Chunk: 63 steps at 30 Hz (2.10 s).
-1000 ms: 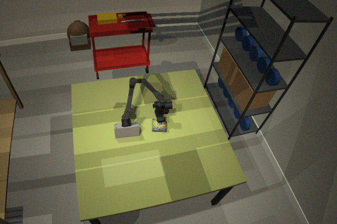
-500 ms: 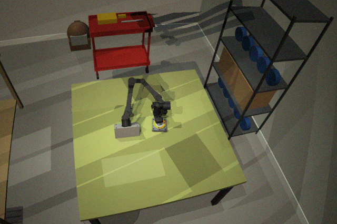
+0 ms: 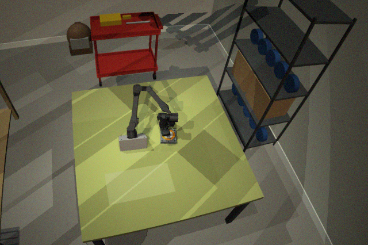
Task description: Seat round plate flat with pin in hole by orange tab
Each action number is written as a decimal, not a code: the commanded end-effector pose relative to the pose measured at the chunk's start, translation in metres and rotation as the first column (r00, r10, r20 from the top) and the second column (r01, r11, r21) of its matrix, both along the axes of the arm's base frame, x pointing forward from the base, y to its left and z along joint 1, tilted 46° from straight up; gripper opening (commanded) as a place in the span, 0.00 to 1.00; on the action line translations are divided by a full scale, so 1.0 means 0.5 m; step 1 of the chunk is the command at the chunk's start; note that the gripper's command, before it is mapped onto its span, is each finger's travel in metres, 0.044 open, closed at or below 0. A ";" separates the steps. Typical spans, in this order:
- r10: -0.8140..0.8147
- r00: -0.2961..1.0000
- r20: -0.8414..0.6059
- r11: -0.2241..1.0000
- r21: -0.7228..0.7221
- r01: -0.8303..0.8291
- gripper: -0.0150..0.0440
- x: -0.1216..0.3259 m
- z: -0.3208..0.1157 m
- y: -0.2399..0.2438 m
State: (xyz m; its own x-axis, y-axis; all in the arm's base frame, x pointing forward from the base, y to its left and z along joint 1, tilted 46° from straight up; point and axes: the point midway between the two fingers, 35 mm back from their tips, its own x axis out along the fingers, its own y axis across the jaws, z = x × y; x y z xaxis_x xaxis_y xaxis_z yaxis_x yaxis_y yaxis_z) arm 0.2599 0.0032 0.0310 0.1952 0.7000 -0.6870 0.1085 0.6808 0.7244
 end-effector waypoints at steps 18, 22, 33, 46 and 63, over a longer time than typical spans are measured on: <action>0.000 1.000 -0.001 1.000 -0.006 0.000 0.25 -0.032 -0.036 -0.032; 0.000 1.000 -0.001 1.000 -0.006 0.000 0.25 -0.035 -0.042 -0.037; 0.000 1.000 -0.001 1.000 -0.007 0.000 0.25 -0.038 -0.061 -0.057; 0.000 1.000 -0.001 1.000 -0.008 0.000 0.25 -0.033 -0.082 -0.085; 0.000 1.000 0.000 1.000 -0.009 0.000 0.25 -0.012 -0.101 -0.118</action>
State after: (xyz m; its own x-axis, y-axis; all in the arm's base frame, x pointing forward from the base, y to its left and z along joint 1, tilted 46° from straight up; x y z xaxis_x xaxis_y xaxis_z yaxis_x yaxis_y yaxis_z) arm 0.2521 -0.0522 -0.0182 0.1937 0.6964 -0.6910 0.1108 0.6843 0.7207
